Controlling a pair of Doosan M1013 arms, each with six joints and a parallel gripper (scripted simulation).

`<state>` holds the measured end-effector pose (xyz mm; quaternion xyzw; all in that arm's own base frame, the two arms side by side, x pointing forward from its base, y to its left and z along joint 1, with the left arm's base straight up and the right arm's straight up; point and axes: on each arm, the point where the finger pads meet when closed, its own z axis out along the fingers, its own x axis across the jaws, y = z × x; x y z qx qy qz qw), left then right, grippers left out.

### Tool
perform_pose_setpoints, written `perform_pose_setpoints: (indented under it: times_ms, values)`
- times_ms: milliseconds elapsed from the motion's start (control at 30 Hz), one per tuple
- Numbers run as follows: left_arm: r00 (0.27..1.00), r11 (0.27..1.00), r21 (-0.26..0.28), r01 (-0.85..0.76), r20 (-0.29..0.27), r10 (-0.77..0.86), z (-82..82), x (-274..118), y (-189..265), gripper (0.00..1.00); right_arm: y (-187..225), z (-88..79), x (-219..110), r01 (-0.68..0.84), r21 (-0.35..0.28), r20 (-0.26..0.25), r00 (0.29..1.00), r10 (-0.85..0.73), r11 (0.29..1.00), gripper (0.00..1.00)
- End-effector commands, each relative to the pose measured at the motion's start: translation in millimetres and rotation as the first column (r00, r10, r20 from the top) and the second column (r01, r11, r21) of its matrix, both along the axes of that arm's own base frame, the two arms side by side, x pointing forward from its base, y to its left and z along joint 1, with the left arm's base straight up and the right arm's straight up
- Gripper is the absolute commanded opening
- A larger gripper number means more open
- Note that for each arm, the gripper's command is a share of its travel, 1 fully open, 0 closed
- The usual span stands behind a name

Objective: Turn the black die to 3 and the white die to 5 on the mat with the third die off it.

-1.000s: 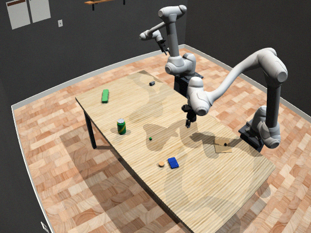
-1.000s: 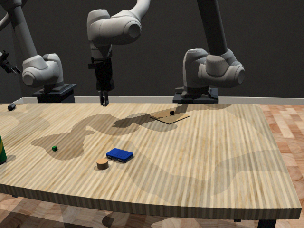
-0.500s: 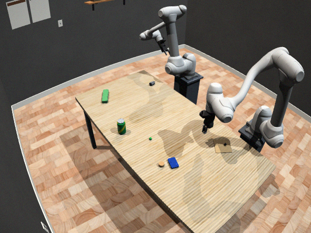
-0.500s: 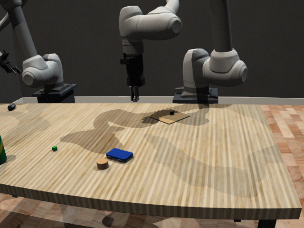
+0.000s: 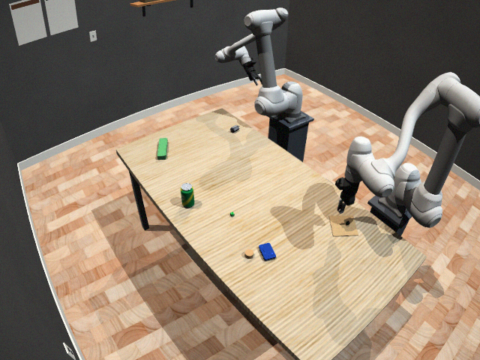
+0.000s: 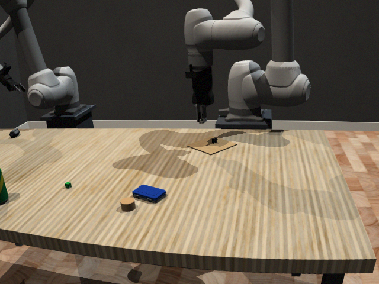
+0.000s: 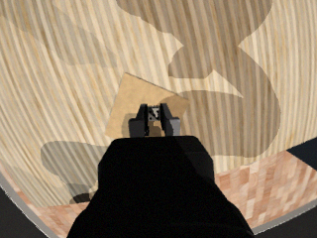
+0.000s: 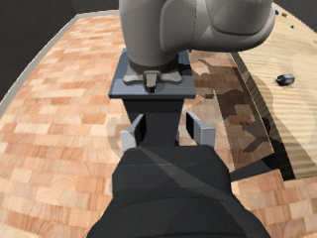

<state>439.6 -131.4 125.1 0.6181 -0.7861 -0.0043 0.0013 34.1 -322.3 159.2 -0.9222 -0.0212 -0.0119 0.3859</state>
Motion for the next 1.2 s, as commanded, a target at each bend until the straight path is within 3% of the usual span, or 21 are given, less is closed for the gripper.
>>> perform_pose_setpoints:
  times_ms: [0, 467, 700, 1167]
  values:
    - [1.0, 1.0, -0.005, 0.013, 0.007, -0.013, -1.2, -16, 21, 0.34, -1, -0.4, -2, -0.003, -0.007, -0.001, 1.0, 0.003, 1.0, 1.0]
    - [1.0, 1.0, -0.005, 0.013, 0.007, -0.013, -1.8, -16, 21, 0.34, -1, -0.4, -2, -0.003, -0.007, -0.001, 1.0, 0.003, 1.0, 1.0]
    - [1.0, 1.0, -0.005, 0.013, 0.007, -0.013, -9.7, -16, 21, 0.34, -1, -0.4, -2, -0.003, -0.007, -0.001, 1.0, 0.003, 1.0, 1.0]
    - [1.0, 1.0, -0.005, 0.013, 0.007, -0.013, -71.5, -16, 21, 0.34, -1, -0.4, -2, -0.003, -0.007, -0.001, 1.0, 0.003, 1.0, 1.0]
